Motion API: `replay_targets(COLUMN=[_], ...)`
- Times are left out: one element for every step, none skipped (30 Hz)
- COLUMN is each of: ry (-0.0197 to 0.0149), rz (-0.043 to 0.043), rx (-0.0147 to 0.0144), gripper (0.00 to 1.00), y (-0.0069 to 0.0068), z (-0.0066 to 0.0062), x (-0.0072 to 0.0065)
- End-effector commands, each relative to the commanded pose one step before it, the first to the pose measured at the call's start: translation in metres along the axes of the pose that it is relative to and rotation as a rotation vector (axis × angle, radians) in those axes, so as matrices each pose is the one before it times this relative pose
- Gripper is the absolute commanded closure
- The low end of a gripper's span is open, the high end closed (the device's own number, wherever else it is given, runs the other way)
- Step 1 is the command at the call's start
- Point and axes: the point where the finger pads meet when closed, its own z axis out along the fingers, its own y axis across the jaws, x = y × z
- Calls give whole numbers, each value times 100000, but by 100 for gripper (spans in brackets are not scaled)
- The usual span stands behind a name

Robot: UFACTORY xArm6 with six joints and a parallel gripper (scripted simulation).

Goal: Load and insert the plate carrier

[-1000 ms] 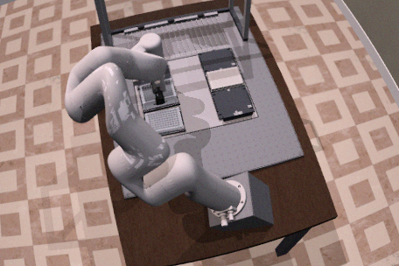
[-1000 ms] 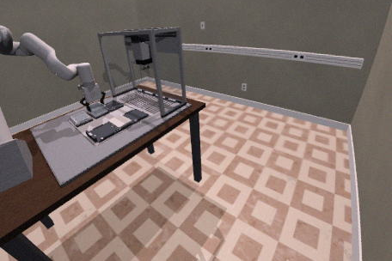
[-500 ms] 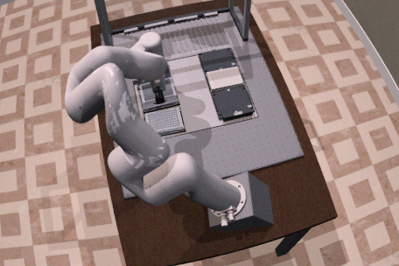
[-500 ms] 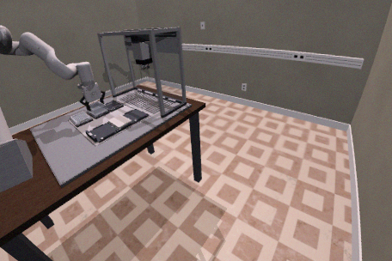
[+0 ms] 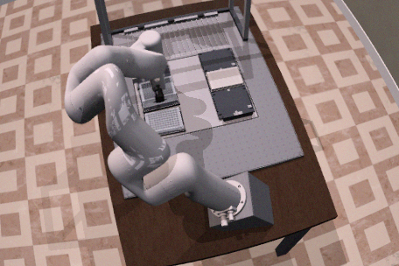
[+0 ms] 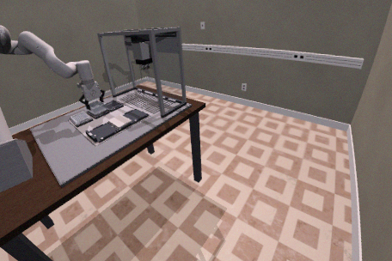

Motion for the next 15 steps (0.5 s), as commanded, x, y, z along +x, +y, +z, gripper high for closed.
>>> replay_targets(ry=[-20,0,0,0,0,0,0,0,0,0,0,0,-1,1,0], rz=[-92,0,0,0,0,0,0,0,0,0,0,0,-3,3,1], rx=[-410,0,0,0,0,0,0,-2,1,0,0,0,-22,15,6], gripper=[100,100,100,100,100,100,100,100,100,100,100,100,100,100,100], y=[157,0,0,0,0,0,0,0,0,0,0,0,7,-5,-2], z=[-405,-67,-67,-67,-67,-67,-67,7,-3,-2,0,0,3,1,2], x=[27,0,0,0,0,0,0,-2,1,0,0,0,0,-1,0])
